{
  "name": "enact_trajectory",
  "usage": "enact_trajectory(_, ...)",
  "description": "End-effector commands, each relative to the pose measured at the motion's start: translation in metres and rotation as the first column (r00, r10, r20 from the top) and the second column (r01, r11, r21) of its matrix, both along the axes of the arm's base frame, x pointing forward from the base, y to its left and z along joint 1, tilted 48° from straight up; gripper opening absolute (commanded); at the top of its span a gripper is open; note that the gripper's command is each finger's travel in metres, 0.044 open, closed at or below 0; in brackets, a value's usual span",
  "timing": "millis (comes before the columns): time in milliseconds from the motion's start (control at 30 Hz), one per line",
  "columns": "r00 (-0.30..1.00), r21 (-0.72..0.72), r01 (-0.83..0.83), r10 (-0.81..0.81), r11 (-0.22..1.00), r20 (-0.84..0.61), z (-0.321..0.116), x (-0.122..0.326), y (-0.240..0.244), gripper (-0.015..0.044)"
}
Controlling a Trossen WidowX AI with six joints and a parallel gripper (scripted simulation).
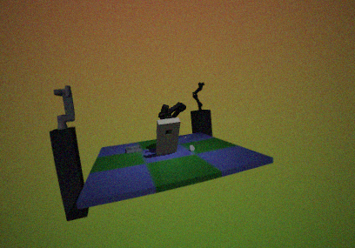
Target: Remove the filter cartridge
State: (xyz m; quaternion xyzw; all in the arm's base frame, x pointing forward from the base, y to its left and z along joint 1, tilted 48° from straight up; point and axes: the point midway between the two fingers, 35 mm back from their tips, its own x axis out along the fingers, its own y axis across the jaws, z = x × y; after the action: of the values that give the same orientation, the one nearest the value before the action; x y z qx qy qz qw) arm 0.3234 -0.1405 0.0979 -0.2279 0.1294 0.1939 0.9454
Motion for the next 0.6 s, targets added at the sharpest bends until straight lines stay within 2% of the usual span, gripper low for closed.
enact_trajectory(0,0.998,-0.145,-0.046,0.051,0.988,0.03,-0.003,0.0064,0.0025,0.0)
enact_trajectory(433,0.967,-0.522,-0.143,0.231,0.841,0.107,-0.0029,0.0062,0.0024,0.0)
enact_trajectory(567,0.975,-0.461,-0.132,0.199,0.877,0.099,-0.003,0.0066,0.0026,0.0)
